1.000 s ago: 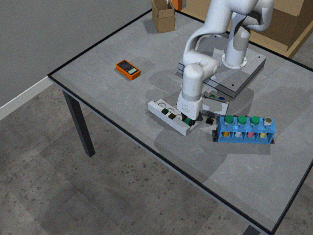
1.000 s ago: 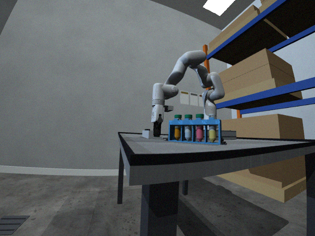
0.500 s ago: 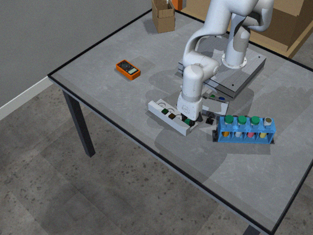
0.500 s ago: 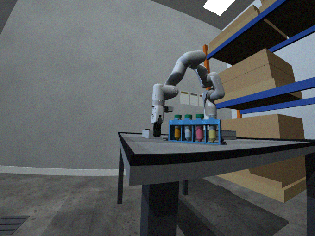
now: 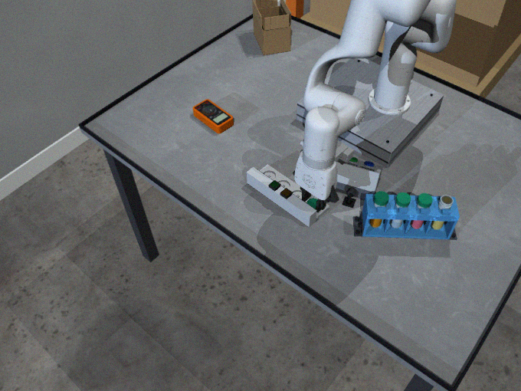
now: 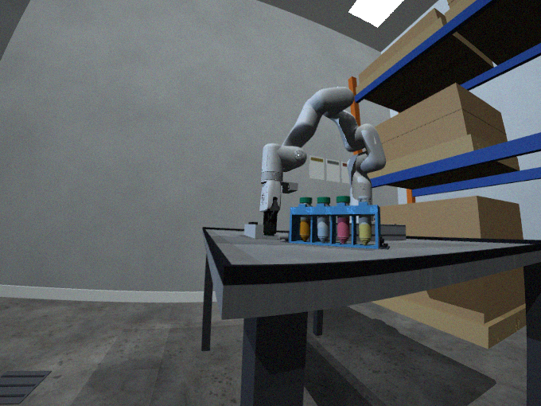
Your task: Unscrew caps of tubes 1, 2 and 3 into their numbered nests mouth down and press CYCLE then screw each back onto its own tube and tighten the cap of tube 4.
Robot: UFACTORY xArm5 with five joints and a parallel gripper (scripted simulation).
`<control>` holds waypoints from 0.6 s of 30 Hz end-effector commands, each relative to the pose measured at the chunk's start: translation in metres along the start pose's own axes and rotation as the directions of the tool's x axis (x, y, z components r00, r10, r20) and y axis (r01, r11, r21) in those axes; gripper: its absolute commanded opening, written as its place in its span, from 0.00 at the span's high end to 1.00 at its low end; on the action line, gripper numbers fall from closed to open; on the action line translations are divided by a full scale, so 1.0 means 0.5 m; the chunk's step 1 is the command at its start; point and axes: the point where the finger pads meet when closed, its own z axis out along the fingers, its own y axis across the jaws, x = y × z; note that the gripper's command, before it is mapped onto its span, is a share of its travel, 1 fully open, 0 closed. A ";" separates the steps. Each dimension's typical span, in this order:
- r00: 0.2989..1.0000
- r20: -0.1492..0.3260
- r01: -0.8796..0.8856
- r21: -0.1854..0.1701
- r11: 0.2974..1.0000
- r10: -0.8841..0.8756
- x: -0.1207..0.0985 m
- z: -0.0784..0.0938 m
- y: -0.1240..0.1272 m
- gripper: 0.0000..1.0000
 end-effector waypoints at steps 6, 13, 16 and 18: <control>1.000 0.002 0.000 -0.017 1.000 0.000 -0.003 -0.078 -0.001 0.54; 1.000 0.002 0.000 -0.017 1.000 0.000 -0.003 -0.148 -0.002 0.54; 1.000 0.002 0.000 -0.017 1.000 0.000 -0.003 -0.158 -0.002 0.54; 1.000 0.002 0.000 -0.017 1.000 0.000 -0.003 -0.179 -0.003 0.54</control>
